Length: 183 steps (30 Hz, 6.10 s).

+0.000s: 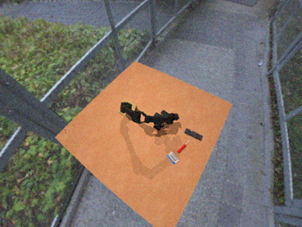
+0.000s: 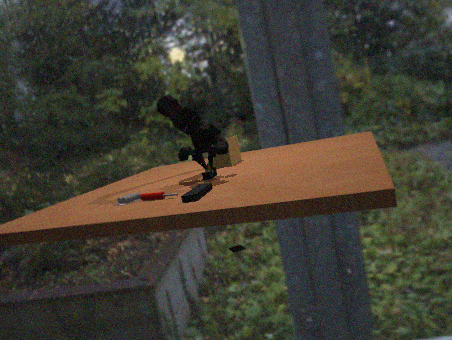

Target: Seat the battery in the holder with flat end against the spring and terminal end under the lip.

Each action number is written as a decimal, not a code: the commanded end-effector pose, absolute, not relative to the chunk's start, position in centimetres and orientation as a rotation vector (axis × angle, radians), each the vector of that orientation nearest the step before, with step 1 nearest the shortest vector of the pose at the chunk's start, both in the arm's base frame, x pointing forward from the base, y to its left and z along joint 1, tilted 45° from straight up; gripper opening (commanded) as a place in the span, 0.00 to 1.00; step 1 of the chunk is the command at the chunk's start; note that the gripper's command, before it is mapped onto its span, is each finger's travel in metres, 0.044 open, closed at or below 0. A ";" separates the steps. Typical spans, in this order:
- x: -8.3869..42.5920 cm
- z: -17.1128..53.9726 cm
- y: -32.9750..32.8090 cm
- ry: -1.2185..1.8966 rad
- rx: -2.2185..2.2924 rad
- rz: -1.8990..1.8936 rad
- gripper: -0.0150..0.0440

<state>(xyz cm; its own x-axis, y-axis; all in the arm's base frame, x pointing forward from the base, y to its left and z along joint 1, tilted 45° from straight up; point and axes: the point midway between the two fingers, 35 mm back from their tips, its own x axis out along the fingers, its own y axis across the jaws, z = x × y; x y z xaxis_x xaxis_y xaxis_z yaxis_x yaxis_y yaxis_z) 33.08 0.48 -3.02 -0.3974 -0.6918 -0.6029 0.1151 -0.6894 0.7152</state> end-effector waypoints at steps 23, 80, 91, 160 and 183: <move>34.3 -3.6 0.2 -0.808 1.279 -2.150 0.36; 34.9 -4.4 -0.1 -0.727 1.480 -2.011 0.36; 34.7 -4.5 -0.2 -0.712 1.522 -1.977 0.36; 33.4 -4.6 -0.9 -0.606 1.770 -1.748 0.36; 32.8 -4.6 -1.1 -0.575 1.823 -1.691 0.36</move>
<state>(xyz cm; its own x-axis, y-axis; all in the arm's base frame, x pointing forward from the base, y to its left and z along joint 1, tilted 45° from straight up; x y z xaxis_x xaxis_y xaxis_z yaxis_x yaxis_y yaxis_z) 33.15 -0.92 -4.67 0.1001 -0.6600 -0.7446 0.0724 -0.7415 0.6670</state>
